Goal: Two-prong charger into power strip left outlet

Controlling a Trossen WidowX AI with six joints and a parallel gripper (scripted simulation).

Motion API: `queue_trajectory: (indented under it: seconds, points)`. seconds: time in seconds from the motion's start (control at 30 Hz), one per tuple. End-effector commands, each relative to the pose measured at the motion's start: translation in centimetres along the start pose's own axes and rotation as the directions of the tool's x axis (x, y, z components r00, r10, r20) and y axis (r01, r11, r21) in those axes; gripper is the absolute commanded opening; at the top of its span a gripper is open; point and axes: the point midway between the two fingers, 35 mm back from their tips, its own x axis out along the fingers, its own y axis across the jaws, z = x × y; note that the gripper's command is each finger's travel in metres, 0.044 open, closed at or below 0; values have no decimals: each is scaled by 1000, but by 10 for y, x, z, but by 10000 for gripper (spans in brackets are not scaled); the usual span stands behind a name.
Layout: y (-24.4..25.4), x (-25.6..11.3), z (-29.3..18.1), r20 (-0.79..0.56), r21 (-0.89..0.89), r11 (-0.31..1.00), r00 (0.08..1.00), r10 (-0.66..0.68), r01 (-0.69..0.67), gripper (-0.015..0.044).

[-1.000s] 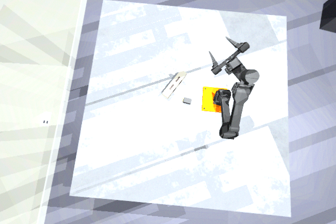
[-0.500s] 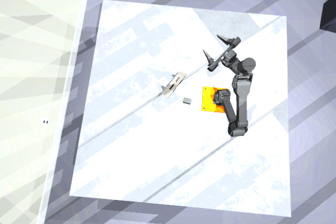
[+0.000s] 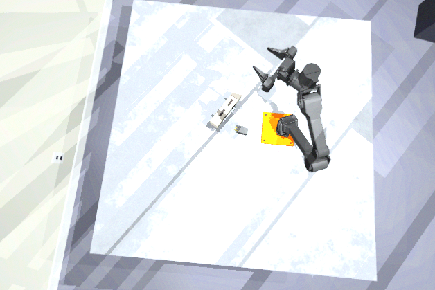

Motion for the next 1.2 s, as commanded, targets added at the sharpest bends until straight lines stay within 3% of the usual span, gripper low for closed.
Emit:
queue_trajectory:
  seconds: [0.0, 0.6, 1.17]
  points:
    - [3, 8, -9, -42, 41, 999, 999, 22, -20, 440]
    - [34, 41, -61, -264, 201, 973, 950, 164, -112, 440]
    - [76, 56, -114, -484, 294, 944, 829, 281, -149, 440]
